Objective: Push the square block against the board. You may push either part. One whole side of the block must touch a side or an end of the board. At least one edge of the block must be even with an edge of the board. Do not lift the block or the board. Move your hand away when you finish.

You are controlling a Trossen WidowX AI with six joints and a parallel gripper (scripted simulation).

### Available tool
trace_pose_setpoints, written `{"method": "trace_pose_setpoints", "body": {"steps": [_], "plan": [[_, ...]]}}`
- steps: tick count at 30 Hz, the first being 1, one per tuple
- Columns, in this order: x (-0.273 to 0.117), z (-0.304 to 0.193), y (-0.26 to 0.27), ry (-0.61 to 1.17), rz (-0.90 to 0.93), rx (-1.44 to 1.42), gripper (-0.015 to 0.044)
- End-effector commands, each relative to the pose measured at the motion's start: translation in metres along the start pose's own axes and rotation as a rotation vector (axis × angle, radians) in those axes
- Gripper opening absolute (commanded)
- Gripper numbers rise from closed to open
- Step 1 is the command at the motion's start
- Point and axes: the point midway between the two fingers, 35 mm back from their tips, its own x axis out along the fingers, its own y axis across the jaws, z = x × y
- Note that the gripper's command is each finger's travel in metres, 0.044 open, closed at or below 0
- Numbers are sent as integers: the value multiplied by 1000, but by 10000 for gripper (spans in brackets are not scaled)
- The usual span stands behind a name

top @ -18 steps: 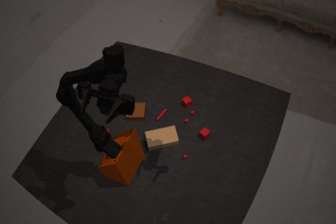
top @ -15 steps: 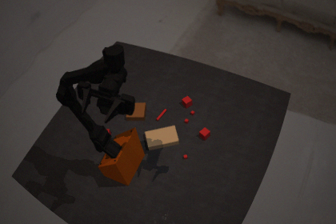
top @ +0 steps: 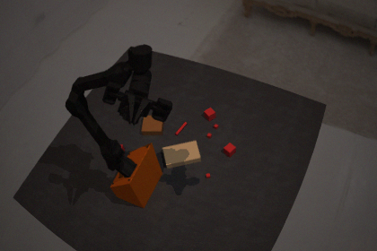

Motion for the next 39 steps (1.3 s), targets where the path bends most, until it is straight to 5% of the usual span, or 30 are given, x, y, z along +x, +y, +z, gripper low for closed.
{"method": "trace_pose_setpoints", "body": {"steps": [1,39], "plan": [[-13,-4,-23,48,-73,-113,0],[-178,10,-184,690,-523,-1091,0]]}}
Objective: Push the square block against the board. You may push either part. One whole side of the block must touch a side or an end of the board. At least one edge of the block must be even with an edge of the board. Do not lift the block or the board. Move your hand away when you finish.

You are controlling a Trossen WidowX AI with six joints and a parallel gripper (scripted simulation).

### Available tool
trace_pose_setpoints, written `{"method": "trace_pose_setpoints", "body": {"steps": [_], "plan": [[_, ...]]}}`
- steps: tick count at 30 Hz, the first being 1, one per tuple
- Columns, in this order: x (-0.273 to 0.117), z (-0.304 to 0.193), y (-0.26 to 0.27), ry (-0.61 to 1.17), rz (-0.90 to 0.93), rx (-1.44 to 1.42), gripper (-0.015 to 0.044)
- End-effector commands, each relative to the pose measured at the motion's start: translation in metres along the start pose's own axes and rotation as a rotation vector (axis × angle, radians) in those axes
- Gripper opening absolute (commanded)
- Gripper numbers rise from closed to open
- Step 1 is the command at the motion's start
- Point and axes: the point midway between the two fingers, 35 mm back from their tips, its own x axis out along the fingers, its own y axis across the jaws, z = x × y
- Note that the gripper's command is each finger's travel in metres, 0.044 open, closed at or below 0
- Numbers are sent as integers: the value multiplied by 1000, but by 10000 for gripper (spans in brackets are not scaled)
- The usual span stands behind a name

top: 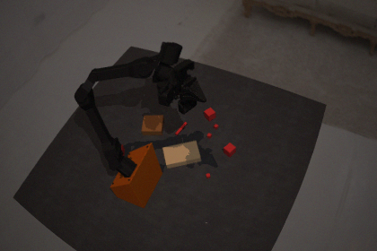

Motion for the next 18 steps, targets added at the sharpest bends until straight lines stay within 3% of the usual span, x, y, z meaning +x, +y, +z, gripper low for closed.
{"method": "trace_pose_setpoints", "body": {"steps": [1,18], "plan": [[-5,-15,-15,58,-29,-111,0],[-40,-81,-78,336,-109,-526,0]]}}
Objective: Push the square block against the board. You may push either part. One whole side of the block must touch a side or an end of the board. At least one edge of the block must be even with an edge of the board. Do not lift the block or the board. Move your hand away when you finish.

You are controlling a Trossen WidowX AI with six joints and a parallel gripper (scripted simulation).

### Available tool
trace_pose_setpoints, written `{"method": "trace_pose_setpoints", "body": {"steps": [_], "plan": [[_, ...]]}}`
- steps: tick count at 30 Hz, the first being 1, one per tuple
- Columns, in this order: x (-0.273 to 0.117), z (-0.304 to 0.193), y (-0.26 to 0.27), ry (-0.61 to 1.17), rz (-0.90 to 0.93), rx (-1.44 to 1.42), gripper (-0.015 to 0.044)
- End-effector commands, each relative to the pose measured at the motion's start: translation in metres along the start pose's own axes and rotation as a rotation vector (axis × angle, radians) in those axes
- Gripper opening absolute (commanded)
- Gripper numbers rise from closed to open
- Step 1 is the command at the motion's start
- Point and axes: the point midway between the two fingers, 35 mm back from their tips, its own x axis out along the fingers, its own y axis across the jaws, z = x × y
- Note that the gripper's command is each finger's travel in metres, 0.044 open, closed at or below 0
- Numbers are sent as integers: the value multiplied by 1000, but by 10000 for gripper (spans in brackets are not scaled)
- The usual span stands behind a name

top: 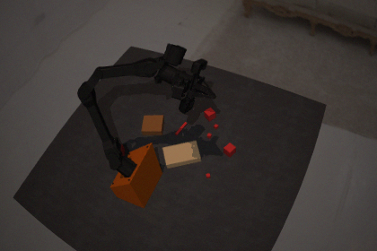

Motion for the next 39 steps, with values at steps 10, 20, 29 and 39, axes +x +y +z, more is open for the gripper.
{"method": "trace_pose_setpoints", "body": {"steps": [10,20,29,39], "plan": [[-13,-78,-41,249,-52,-376,0],[-32,-131,-79,448,-61,-661,0],[-54,-171,-119,631,-54,-910,0],[-82,-208,-168,845,-28,-1180,0]]}}
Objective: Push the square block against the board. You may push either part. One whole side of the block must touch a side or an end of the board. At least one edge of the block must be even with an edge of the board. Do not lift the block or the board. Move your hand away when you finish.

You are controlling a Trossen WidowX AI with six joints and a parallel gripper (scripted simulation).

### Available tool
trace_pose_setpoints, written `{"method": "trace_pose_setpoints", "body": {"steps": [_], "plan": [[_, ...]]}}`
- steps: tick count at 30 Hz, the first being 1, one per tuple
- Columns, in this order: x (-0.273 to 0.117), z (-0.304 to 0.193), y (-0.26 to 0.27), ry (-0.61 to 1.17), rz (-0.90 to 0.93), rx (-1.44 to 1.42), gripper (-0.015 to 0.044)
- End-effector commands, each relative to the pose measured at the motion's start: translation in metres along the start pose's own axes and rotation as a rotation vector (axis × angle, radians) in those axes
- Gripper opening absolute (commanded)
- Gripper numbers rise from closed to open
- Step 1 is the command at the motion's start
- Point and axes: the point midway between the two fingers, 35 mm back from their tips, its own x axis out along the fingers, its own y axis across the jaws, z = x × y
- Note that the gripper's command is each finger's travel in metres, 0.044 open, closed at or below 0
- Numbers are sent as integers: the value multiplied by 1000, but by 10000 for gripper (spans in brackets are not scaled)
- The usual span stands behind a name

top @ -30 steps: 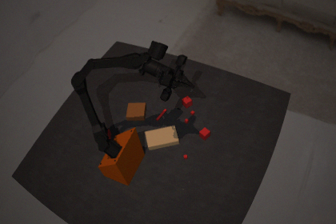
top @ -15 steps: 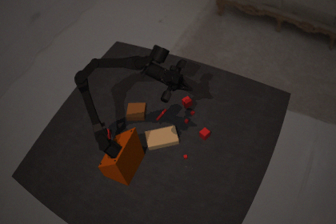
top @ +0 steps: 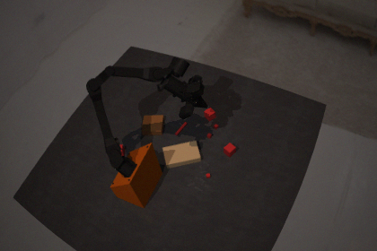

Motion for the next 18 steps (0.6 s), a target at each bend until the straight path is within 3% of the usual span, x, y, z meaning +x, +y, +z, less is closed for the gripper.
{"method": "trace_pose_setpoints", "body": {"steps": [1,18], "plan": [[8,-26,2,83,7,-112,0],[22,-136,6,411,111,-572,0]]}}
